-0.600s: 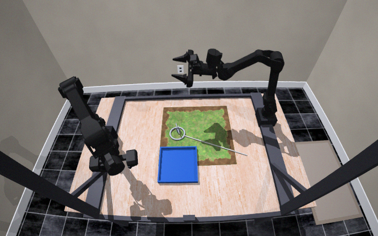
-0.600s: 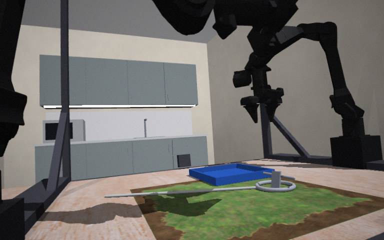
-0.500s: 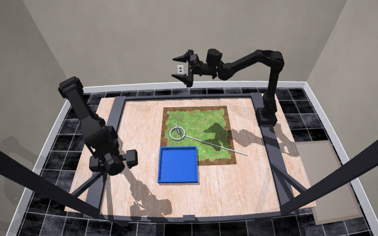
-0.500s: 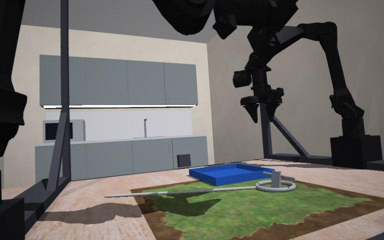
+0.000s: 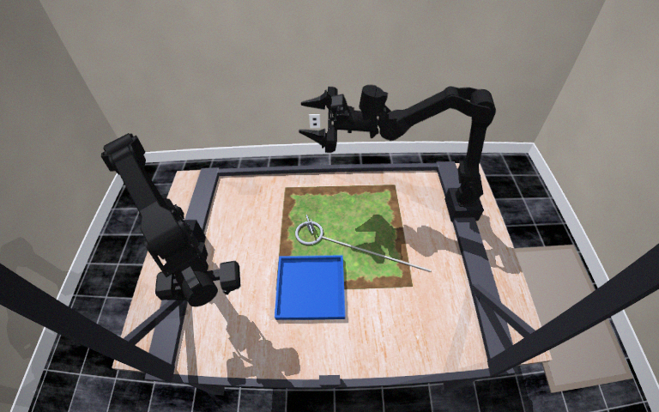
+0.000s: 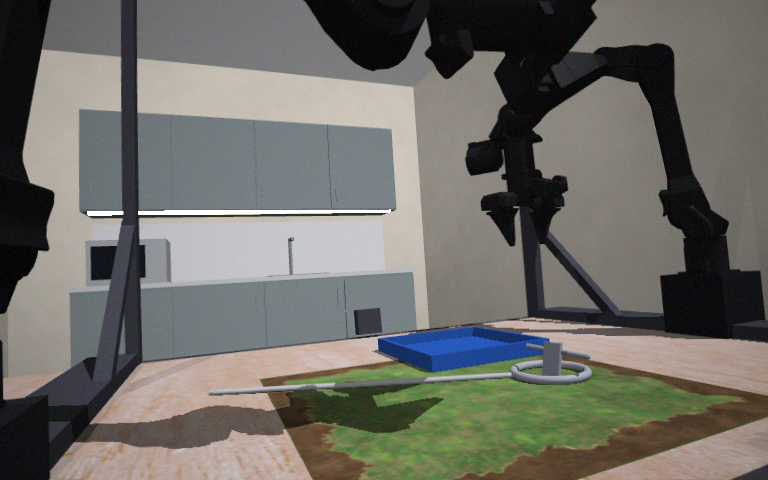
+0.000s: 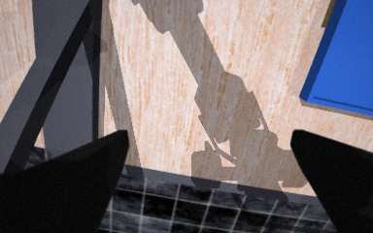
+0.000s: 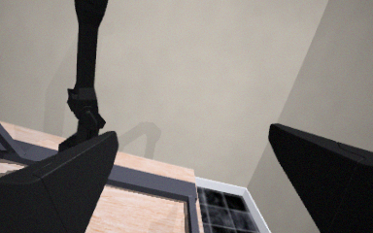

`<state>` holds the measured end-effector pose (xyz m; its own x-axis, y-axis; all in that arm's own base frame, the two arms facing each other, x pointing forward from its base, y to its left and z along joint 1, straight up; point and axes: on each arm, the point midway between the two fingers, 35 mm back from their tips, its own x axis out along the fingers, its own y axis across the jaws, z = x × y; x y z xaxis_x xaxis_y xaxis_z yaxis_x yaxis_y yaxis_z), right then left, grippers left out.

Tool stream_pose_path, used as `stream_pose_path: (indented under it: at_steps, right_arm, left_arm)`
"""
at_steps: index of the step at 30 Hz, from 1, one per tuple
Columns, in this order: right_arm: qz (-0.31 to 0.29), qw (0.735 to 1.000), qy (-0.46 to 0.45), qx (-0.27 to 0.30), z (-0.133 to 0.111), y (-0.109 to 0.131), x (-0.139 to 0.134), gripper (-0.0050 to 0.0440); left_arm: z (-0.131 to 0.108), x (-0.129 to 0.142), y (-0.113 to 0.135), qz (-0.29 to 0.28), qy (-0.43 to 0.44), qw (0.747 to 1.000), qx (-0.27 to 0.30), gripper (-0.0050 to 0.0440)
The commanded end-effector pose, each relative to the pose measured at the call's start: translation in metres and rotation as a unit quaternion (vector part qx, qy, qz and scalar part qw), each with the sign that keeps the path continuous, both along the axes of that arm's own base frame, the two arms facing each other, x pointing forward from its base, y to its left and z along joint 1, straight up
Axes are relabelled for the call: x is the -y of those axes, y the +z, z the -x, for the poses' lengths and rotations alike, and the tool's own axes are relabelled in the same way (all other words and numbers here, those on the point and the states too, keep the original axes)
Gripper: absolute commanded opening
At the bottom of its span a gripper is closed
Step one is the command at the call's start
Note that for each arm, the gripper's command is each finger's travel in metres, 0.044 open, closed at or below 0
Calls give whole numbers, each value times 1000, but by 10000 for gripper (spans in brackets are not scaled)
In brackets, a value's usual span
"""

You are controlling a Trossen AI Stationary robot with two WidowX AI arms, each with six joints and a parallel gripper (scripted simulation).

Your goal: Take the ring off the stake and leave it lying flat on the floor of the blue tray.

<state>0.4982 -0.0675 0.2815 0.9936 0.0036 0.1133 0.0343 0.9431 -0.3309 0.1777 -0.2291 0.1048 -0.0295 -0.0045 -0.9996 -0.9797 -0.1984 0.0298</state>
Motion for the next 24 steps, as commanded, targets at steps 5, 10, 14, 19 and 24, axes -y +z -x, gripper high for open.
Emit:
stream_pose_path:
  at_steps: [5, 10, 14, 19, 24]
  right_arm:
    - [-10, 1000, 4, -2, 10, 16, -9, 440]
    - [-44, 998, 20, -52, 34, 27, -35, 440]
    - [-68, 995, 35, -60, 63, 51, -58, 440]
    - [-85, 991, 42, -95, 84, 50, -71, 440]
    - [-105, 983, 48, -141, 114, 46, -85, 440]
  left_arm:
    - [-7, -8, 5, 5, -22, 1000, 14, 440]
    - [-28, -36, 0, -12, -107, 994, 30, 440]
    - [-50, -66, -5, -30, -160, 986, 46, 440]
    - [-64, -86, -9, -43, -226, 972, 55, 440]
    - [-83, -115, -14, -60, -294, 951, 68, 440]
